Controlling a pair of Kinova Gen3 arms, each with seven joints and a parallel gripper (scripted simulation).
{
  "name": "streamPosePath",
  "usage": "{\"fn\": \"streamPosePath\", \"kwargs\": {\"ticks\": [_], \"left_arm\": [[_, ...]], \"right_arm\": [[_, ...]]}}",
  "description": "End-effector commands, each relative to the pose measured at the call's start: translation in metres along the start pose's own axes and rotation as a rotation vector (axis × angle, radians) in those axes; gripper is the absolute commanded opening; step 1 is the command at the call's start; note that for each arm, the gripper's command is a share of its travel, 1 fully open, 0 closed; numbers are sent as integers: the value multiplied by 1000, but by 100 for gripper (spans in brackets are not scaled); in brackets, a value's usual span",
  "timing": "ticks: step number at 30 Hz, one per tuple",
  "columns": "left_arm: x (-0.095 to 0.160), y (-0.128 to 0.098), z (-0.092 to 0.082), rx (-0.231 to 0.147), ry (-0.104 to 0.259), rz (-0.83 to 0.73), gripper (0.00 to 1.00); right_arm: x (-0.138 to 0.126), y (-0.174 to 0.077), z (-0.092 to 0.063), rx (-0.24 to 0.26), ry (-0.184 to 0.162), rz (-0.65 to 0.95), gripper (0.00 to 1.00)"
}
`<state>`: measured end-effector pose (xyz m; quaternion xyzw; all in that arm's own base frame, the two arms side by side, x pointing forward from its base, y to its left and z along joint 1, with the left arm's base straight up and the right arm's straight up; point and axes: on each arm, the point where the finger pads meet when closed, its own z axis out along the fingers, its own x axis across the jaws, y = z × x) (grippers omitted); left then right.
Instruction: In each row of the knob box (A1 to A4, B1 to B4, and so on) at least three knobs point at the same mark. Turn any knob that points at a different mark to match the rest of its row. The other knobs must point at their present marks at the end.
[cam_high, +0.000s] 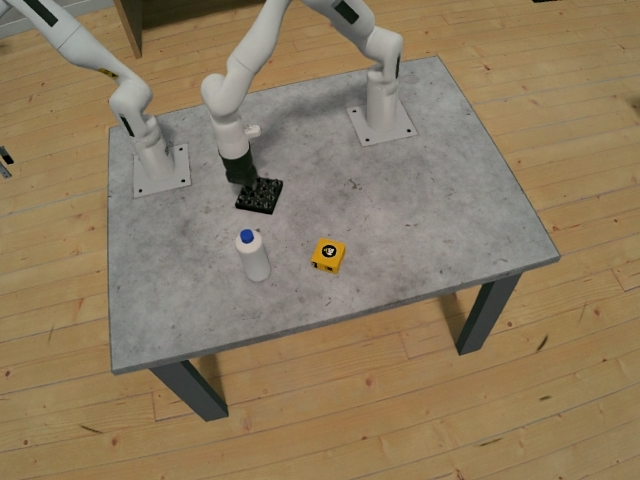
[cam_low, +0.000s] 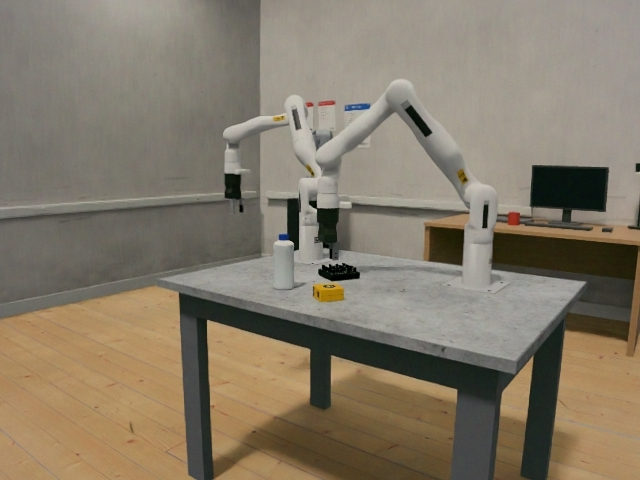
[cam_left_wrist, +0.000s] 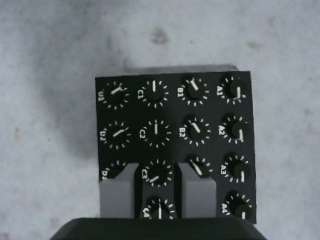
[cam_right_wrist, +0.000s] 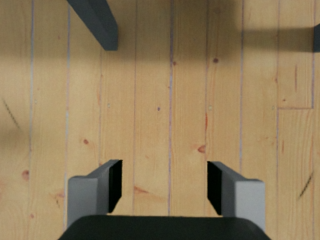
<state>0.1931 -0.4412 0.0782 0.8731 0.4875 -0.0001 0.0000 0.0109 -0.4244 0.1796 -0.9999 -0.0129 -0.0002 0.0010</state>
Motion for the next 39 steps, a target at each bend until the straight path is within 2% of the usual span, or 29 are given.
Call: {"fn": "streamPosePath", "kwargs": {"ticks": [1, 14, 39], "left_arm": [[0, 0, 2, -2, -1, 0, 46], [0, 0, 14, -2, -1, 0, 46], [0, 0, 16, -2, -1, 0, 46]], "right_arm": [[0, 0, -1, -2, 0, 0, 100], [0, 0, -1, -2, 0, 0, 100], [0, 0, -1, -2, 0, 0, 100]]}}
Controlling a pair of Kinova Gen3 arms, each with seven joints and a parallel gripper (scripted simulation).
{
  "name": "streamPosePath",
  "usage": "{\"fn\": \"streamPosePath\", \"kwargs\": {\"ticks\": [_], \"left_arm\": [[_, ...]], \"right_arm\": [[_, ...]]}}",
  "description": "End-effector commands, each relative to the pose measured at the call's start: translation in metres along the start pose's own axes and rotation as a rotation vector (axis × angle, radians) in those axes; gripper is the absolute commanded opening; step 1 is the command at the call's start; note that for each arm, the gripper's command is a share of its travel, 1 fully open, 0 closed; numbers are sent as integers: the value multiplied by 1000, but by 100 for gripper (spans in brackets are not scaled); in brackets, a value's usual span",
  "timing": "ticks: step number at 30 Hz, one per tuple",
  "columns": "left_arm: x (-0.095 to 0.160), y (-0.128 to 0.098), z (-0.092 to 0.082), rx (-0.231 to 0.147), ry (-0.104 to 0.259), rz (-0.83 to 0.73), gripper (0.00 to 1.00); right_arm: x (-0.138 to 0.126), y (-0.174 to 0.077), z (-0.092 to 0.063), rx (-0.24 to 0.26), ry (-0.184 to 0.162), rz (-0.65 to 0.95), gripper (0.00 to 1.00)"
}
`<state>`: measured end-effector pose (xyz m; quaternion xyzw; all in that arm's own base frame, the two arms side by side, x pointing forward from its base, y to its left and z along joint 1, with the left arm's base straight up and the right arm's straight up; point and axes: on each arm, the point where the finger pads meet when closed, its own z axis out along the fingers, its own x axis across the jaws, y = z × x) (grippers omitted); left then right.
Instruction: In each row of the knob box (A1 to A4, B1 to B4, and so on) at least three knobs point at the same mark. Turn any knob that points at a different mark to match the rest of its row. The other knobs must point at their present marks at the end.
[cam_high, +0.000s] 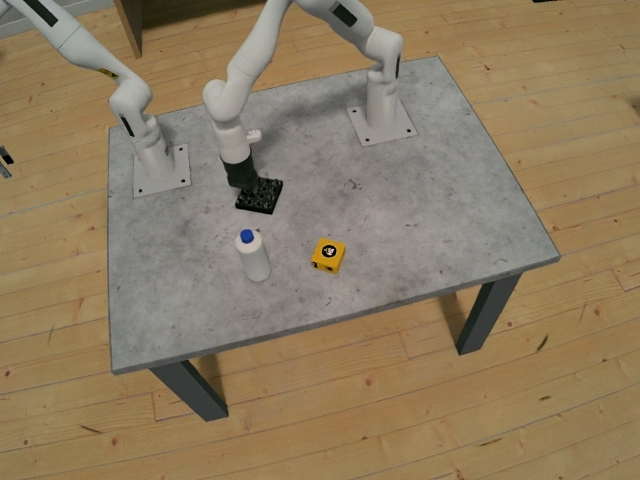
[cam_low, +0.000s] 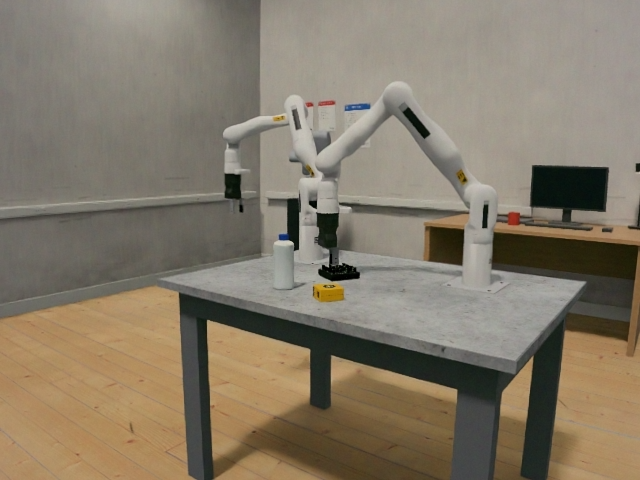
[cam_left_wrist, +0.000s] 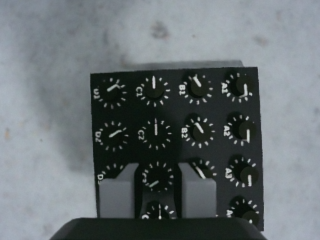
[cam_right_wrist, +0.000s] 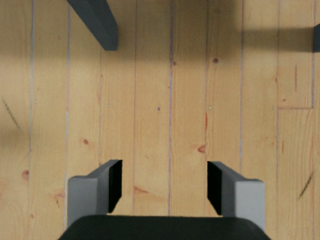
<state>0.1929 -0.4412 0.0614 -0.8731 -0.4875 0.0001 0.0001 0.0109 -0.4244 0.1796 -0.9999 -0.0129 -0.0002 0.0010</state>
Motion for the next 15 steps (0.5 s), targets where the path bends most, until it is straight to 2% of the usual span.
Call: {"fn": "streamPosePath", "kwargs": {"ticks": [1, 15], "left_arm": [[0, 1, -1, -2, -1, 0, 46], [0, 1, 11, -2, -1, 0, 46]], "right_arm": [[0, 0, -1, -2, 0, 0, 100], [0, 0, -1, -2, 0, 0, 100]]}}
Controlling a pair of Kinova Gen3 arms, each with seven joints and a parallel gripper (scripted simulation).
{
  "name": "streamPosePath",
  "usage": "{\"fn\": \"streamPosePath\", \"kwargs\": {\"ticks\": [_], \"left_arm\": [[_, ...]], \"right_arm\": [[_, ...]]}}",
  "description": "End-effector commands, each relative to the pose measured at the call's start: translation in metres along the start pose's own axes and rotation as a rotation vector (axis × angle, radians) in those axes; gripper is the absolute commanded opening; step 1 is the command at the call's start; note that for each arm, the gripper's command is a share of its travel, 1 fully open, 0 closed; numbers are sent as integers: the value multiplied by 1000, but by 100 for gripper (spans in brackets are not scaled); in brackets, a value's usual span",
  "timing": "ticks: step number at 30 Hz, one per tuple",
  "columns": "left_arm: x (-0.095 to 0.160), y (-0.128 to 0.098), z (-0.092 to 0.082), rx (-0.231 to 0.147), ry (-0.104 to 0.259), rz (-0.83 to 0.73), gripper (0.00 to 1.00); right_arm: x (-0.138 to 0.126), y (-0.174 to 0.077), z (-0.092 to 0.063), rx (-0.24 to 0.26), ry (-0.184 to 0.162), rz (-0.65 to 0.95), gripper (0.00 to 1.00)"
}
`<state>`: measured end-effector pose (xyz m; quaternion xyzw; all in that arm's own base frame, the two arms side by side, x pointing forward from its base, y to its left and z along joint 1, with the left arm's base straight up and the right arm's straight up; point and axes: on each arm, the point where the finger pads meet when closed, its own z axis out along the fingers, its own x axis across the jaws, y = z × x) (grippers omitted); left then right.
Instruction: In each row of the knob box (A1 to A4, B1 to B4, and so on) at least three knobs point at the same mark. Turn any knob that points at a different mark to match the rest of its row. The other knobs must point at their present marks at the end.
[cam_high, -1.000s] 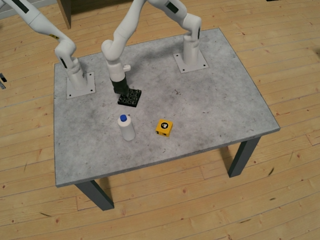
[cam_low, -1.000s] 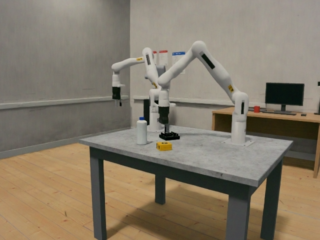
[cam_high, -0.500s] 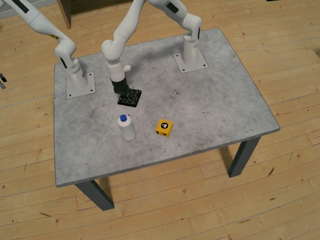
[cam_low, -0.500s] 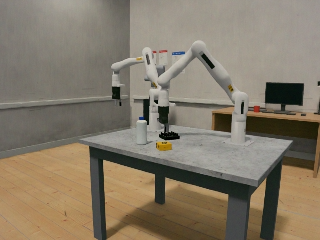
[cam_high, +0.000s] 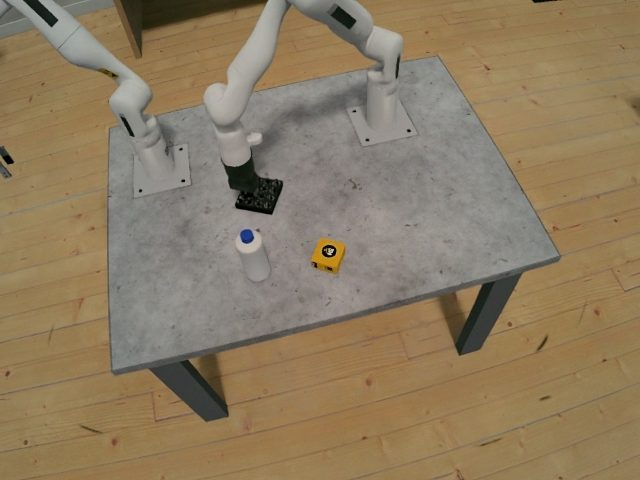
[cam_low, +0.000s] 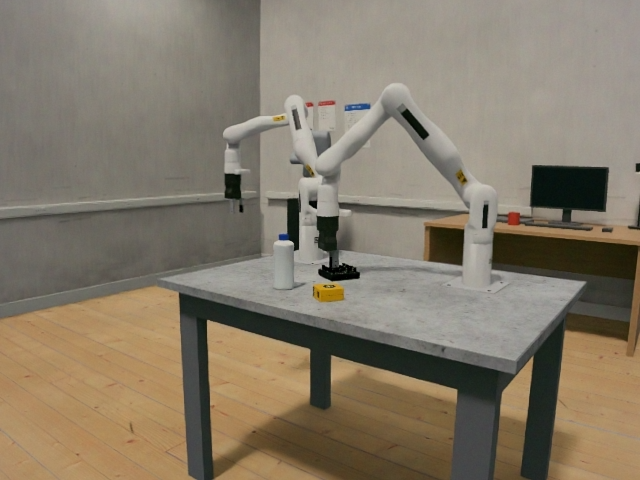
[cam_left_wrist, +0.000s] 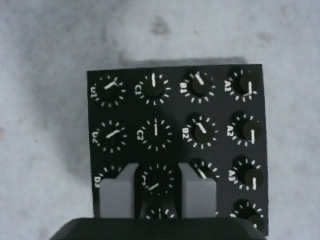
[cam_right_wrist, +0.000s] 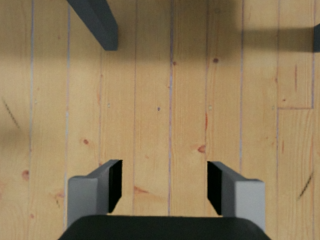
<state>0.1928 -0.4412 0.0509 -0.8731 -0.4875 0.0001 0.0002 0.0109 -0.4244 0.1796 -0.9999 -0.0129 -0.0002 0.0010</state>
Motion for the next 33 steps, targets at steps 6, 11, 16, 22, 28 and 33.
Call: {"fn": "streamPosePath", "kwargs": {"ticks": [6, 11, 16, 22, 28, 33], "left_arm": [[0, 1, 3, -2, -1, 0, 46], [0, 1, 3, -2, -1, 0, 46], [0, 1, 3, -2, -1, 0, 46], [0, 1, 3, -2, -1, 0, 30], [0, 1, 3, -2, -1, 0, 30], [0, 1, 3, -2, -1, 0, 30]], "right_arm": [[0, 0, -1, -2, 0, 0, 100], [0, 0, -1, -2, 0, 0, 100], [0, 0, -1, -2, 0, 0, 100], [0, 0, -1, -2, 0, 0, 100], [0, 0, -1, -2, 0, 0, 100], [0, 0, -1, -2, 0, 0, 100]]}}
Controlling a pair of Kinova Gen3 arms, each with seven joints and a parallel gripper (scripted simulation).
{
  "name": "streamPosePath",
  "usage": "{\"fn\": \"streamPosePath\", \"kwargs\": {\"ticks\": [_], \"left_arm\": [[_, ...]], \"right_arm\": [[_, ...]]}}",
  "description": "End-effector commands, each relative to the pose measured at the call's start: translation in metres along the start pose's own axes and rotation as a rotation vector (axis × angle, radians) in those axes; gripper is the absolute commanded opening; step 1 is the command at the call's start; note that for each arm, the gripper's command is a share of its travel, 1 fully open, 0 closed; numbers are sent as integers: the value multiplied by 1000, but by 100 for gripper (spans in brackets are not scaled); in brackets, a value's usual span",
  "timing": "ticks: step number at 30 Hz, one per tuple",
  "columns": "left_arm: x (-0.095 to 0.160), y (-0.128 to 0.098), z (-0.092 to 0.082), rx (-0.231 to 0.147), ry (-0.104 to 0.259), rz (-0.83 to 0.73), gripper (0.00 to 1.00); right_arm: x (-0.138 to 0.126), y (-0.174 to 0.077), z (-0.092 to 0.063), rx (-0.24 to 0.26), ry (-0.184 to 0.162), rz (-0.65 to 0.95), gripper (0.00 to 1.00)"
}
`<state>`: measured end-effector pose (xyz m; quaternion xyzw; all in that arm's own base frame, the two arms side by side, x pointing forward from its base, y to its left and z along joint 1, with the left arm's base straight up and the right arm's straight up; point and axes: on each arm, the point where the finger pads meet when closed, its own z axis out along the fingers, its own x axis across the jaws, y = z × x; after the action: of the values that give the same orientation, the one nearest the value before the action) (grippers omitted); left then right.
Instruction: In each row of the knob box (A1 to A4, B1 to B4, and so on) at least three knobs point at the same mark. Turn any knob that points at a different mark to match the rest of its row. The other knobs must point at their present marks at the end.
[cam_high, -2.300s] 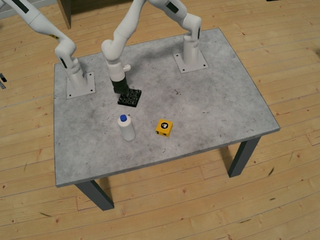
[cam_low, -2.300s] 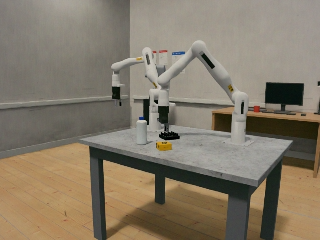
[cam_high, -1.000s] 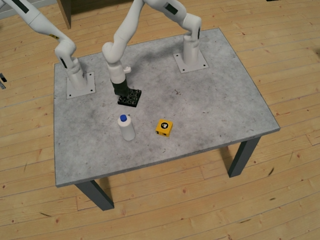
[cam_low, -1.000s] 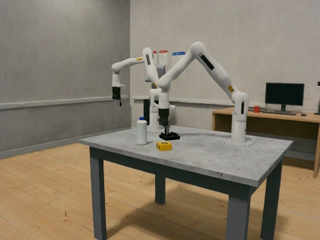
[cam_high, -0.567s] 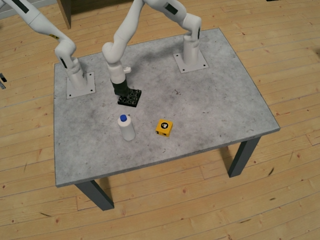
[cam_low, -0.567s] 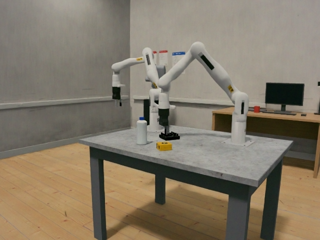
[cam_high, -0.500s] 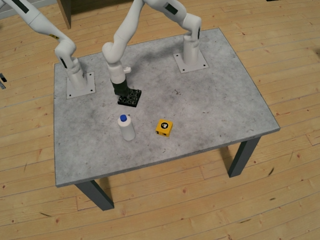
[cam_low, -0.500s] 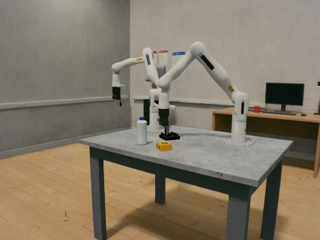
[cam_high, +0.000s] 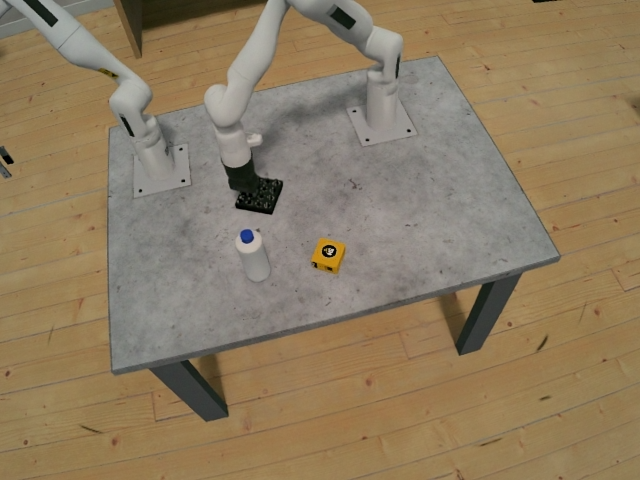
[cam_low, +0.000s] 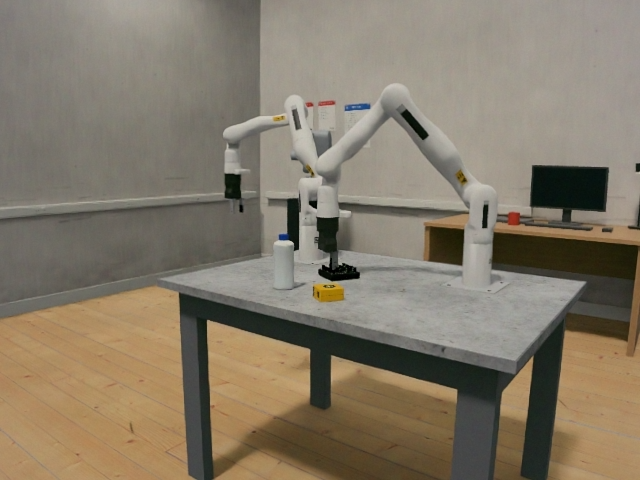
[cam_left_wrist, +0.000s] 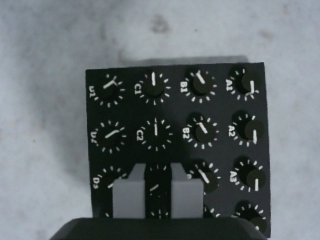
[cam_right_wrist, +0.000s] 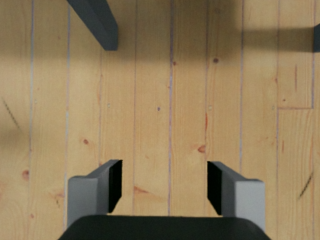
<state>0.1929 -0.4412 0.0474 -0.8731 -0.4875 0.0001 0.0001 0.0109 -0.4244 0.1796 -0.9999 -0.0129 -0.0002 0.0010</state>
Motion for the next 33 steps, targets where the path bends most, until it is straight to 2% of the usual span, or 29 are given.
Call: {"fn": "streamPosePath", "kwargs": {"ticks": [1, 17, 33], "left_arm": [[0, 1, -1, -2, -1, 0, 30], [0, 1, -1, -2, -1, -25, 30], [0, 1, -1, -2, -1, -137, 30]], "right_arm": [[0, 0, -1, -2, 0, 0, 100], [0, 0, -1, -2, 0, 0, 100], [0, 0, -1, -2, 0, 0, 100]]}}
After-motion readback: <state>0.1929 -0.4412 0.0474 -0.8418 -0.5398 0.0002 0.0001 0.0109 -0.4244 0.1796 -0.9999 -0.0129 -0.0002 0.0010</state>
